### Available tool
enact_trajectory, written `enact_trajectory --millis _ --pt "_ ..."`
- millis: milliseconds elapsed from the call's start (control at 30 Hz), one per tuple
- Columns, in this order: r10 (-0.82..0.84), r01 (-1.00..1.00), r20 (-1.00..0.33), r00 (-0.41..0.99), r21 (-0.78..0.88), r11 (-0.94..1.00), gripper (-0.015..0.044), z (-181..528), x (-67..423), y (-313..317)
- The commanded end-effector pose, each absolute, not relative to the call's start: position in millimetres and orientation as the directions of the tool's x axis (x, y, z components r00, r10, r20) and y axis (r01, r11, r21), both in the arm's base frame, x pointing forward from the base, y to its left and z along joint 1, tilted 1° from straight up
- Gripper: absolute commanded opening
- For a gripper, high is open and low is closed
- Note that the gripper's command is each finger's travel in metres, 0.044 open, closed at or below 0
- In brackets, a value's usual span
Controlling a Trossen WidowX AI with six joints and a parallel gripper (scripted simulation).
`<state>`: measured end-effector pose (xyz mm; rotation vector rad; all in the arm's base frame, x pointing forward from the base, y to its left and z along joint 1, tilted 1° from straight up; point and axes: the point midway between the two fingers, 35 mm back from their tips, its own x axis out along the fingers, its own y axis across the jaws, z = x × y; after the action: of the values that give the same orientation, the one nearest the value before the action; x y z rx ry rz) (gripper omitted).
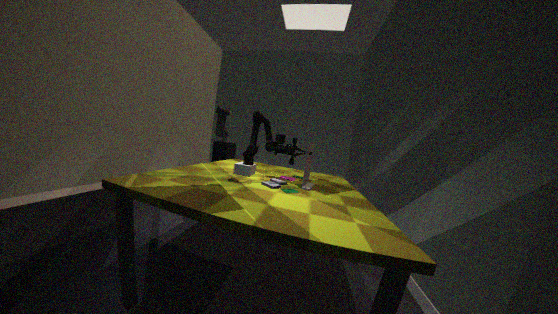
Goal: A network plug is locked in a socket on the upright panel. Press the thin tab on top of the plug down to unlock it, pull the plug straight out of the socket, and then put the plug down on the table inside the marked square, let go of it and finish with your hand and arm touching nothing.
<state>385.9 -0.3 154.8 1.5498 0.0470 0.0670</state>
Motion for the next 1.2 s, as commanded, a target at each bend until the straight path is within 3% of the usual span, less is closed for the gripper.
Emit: enact_trajectory --millis 0,1167 --pt "0.073 -0.011 0.010 0.997 1.000 0.014 0.0000 154 381 1" --pt "0.073 -0.009 0.008 0.997 1.000 0.013 0.0000 153 361 8"
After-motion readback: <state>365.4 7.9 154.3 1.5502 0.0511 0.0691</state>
